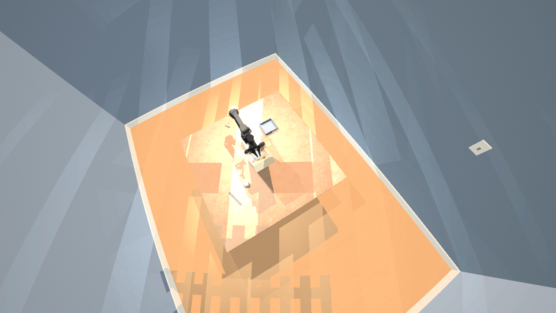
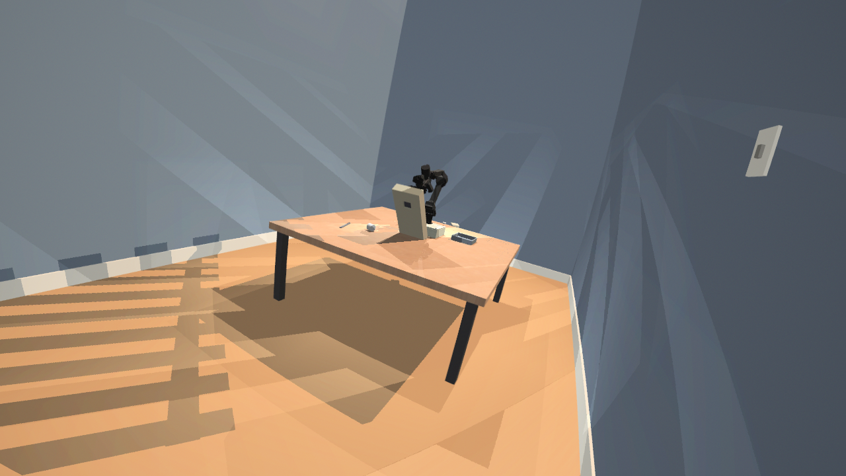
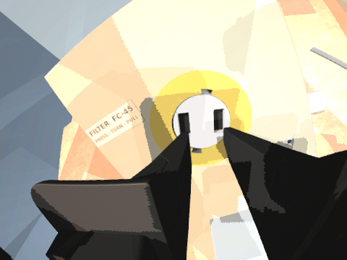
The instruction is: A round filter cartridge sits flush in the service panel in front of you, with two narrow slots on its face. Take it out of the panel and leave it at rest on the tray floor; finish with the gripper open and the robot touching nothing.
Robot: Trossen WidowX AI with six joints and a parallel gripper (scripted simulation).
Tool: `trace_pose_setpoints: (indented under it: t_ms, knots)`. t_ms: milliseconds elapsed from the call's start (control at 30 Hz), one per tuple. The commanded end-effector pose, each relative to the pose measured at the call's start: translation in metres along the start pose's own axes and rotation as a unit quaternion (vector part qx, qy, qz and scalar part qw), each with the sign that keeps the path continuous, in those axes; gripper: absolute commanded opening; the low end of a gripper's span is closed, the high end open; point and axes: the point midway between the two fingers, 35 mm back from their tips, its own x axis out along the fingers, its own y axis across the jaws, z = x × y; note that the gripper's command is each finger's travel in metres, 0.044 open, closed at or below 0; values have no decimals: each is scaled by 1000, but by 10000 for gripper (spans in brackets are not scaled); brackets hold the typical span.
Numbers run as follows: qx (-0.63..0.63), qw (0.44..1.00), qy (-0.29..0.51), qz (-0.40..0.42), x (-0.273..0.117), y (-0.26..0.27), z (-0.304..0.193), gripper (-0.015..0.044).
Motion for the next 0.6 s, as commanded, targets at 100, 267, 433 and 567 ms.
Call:
trace_pose_setpoints:
  t_ms: [100, 267, 433, 567]
  knots:
    - [1, 1000, 2, 1, 11, 0, -2, 104]
    - [1, 1000, 2, 1, 19, 0, -2, 104]
    - [1, 1000, 1, 2, 23, -1, -3, 104]
    - [1, 1000, 1, 2, 23, 0, -3, 104]
